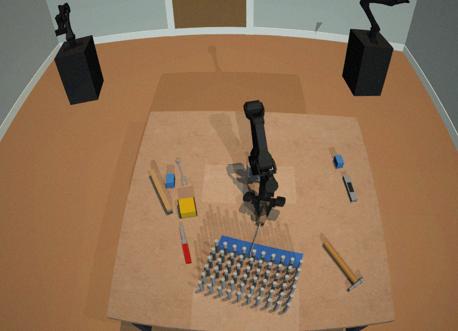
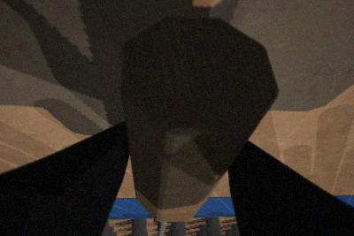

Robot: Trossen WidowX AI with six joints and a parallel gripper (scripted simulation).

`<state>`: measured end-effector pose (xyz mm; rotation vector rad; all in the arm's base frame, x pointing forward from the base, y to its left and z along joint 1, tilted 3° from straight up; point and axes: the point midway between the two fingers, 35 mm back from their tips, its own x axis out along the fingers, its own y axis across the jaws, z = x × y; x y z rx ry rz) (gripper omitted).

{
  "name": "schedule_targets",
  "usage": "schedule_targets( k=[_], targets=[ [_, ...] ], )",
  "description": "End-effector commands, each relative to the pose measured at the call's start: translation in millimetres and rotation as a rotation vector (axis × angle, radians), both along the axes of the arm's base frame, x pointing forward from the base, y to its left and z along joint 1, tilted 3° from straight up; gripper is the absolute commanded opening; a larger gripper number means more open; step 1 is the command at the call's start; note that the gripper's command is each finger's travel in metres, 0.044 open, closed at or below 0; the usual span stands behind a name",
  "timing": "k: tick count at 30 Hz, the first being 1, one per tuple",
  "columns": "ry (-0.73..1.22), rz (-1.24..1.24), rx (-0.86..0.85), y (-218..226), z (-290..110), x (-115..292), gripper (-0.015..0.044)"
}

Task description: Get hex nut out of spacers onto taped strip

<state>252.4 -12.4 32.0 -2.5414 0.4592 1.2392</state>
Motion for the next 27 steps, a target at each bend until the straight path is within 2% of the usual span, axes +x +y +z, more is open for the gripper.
schedule_targets(
  k=[1, 27],
  targets=[
    [-0.008, -0.008, 0.002, -0.3, 4.1, 0.8, 0.0],
    [-0.008, -0.008, 0.0, -0.4, 22.3, 3.5, 0.0]
  ],
)
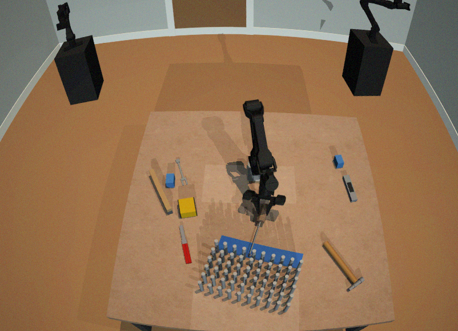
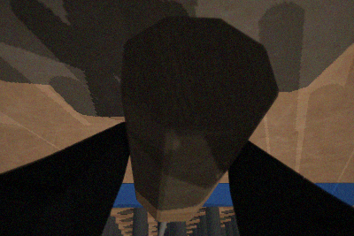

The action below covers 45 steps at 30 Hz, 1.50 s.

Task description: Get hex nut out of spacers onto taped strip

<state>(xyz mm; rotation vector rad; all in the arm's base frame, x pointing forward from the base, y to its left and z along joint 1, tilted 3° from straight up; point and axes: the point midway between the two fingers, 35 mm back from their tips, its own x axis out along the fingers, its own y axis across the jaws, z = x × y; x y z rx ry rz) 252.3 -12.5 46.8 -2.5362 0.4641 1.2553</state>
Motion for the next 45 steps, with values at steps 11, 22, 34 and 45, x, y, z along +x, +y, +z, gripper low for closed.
schedule_targets(
  k=[11, 22, 34, 45],
  targets=[
    [-0.018, -0.007, 0.003, 8.4, 10.8, -13.8, 0.0],
    [-0.017, -0.007, 0.003, 17.1, 14.6, -34.6, 0.0],
    [-0.018, -0.007, 0.004, 19.9, 63.2, -25.8, 0.0],
    [-0.018, -0.007, 0.003, 20.6, 110.7, -26.6, 0.0]
  ],
)
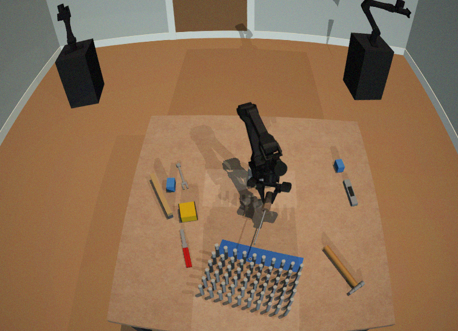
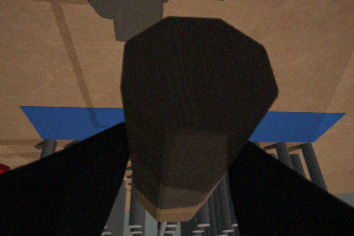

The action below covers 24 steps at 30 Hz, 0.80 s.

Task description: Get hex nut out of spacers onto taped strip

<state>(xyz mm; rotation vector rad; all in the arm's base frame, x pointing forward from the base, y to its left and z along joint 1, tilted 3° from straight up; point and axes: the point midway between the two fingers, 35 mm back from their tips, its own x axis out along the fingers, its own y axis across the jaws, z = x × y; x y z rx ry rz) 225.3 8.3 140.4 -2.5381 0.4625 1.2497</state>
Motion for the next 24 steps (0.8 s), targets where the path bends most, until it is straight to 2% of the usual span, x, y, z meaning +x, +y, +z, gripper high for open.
schedule_targets(
  k=[1, 7, 8, 9, 24],
  targets=[
    [-0.014, -0.008, 0.003, -0.3, 21.4, -0.1, 0.0],
    [-0.014, -0.008, 0.003, -0.9, 46.0, -4.5, 0.0],
    [0.0, 0.0, 0.001, 0.4, 30.3, -3.0, 0.0],
    [0.002, 0.0, 0.002, 2.1, 31.1, -2.1, 0.0],
    [0.056, 0.009, 0.046, 65.6, 51.0, 20.8, 0.0]
  ],
)
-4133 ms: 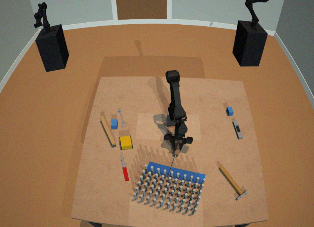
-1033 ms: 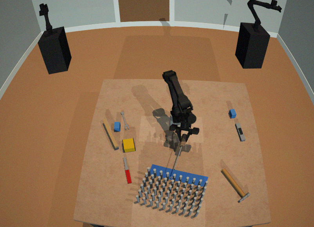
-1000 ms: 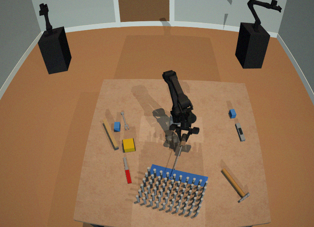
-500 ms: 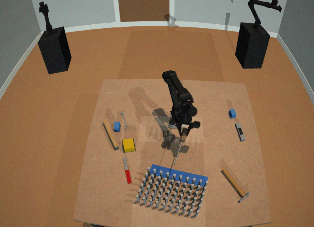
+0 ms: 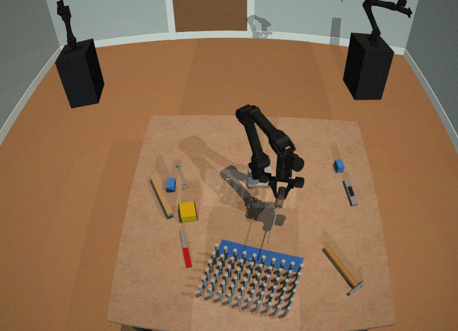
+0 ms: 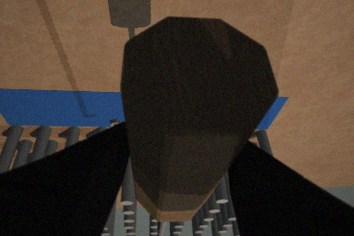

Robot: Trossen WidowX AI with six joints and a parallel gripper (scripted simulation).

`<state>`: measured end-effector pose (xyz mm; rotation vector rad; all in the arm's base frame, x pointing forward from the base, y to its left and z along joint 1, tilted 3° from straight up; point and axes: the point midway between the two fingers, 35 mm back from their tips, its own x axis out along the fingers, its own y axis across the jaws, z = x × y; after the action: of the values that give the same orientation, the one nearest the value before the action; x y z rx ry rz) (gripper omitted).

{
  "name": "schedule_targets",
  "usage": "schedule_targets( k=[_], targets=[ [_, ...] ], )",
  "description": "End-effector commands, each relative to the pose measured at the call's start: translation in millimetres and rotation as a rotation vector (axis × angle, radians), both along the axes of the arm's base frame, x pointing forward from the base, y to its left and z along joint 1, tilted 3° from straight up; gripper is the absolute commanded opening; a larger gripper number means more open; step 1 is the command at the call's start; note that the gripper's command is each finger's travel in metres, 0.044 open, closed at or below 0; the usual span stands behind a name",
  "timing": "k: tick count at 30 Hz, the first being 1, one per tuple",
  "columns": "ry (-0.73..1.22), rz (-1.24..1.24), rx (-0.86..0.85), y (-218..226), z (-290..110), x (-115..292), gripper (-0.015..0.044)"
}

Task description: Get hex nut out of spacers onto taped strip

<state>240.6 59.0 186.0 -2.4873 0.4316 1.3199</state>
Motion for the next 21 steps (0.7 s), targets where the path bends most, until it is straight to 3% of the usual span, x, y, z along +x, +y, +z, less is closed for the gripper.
schedule_targets(
  k=[1, 21],
  targets=[
    [0.007, -0.003, 0.012, 20.0, 6.4, 6.7, 0.0],
    [0.025, -0.005, 0.013, 129.3, 20.0, 12.3, 0.0]
  ],
)
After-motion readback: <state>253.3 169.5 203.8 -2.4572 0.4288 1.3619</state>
